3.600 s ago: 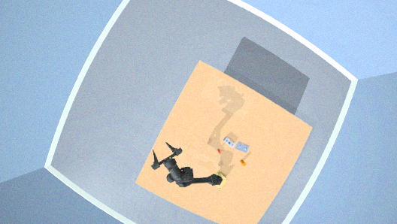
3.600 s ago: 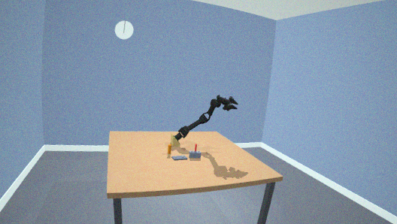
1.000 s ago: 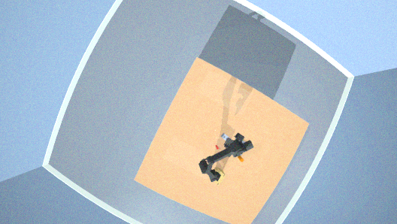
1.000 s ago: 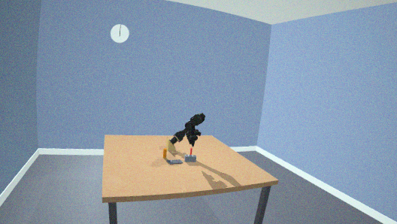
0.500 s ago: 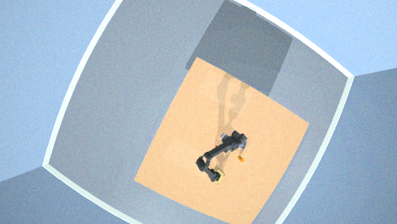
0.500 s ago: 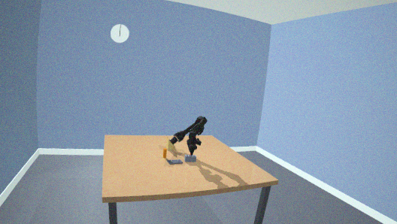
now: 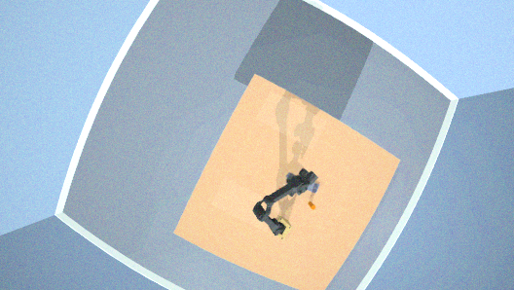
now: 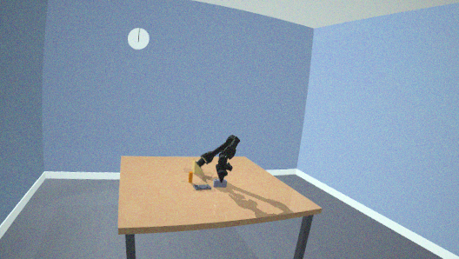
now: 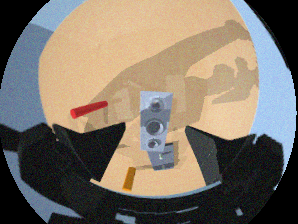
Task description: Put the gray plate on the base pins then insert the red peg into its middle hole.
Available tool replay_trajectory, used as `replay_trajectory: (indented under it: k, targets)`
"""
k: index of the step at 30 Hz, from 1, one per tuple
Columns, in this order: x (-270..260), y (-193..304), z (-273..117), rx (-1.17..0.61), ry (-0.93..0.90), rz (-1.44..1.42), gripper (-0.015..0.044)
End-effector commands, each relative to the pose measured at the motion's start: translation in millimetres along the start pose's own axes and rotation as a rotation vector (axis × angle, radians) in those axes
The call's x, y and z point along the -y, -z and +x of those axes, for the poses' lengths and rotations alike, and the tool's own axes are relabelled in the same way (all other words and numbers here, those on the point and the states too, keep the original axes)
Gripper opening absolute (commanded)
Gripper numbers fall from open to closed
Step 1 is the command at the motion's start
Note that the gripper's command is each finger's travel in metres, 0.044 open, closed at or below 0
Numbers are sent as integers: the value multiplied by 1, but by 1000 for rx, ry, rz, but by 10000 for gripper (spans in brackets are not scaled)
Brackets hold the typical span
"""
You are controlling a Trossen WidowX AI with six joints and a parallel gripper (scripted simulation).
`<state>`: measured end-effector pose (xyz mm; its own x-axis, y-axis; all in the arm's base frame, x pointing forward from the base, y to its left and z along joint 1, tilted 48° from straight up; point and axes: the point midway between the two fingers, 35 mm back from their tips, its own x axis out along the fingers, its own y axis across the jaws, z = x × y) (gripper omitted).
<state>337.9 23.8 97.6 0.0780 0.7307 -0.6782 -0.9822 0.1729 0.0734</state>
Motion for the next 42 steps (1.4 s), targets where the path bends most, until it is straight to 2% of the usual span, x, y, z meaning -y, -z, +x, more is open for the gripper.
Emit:
replay_trajectory:
  k: [1, 25, 38, 42]
  targets:
    - [-1, 0, 7, 4, -1, 4, 440]
    - [-2, -1, 43, 7, -1, 4, 440]
    - [-2, -1, 43, 7, -1, 4, 99]
    - [-2, -1, 43, 7, -1, 4, 72]
